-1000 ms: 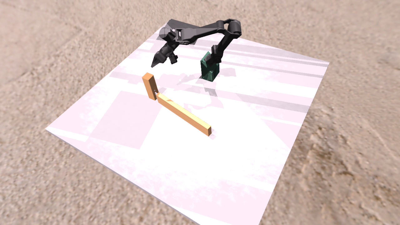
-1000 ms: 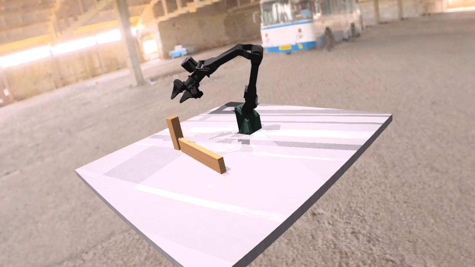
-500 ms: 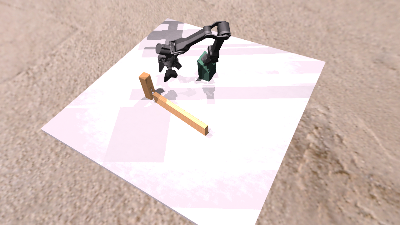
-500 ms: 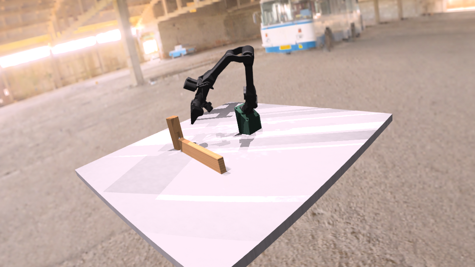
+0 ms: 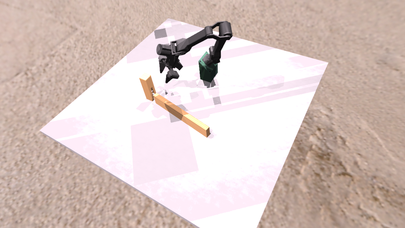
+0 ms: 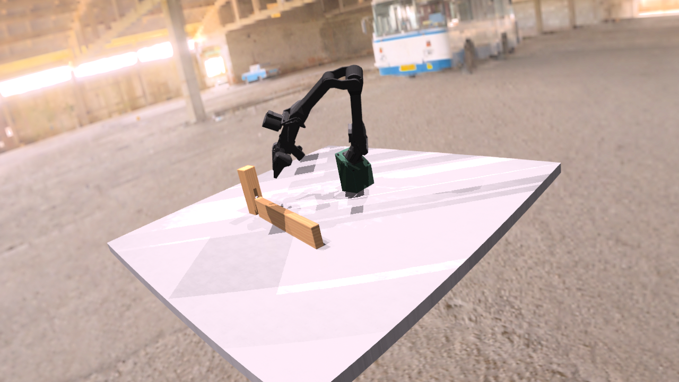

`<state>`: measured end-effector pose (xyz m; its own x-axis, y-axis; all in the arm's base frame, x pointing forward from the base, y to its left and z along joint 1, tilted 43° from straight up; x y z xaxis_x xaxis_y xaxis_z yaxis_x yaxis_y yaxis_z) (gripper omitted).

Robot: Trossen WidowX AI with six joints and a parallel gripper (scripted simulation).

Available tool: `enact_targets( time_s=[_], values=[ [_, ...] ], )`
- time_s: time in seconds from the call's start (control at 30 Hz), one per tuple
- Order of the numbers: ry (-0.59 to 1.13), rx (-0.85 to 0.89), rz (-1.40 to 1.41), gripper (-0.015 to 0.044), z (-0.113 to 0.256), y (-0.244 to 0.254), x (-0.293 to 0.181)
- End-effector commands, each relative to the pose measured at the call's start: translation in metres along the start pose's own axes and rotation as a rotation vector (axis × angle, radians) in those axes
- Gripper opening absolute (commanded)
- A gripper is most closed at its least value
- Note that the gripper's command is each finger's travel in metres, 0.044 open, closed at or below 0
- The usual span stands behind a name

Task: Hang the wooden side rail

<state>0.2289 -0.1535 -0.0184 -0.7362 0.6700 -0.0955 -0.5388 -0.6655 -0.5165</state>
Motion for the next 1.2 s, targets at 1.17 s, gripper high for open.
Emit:
enact_targets(
  time_s=[1.17],
  values=[
    [0.28, 0.014, -1.726, 0.044, -0.01, -0.026, 0.006]
  ],
)
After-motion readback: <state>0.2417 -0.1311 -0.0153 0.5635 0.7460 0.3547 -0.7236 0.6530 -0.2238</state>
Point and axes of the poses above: the point midway between the two fingers, 35 mm back from their tips, its own z axis back along the fingers, its own y axis across the jaws, x = y × z, the point moved 6 cm from there along z, back along the fingers, and after that the axes turned 2 degrees about z, right-handed, at the moved point
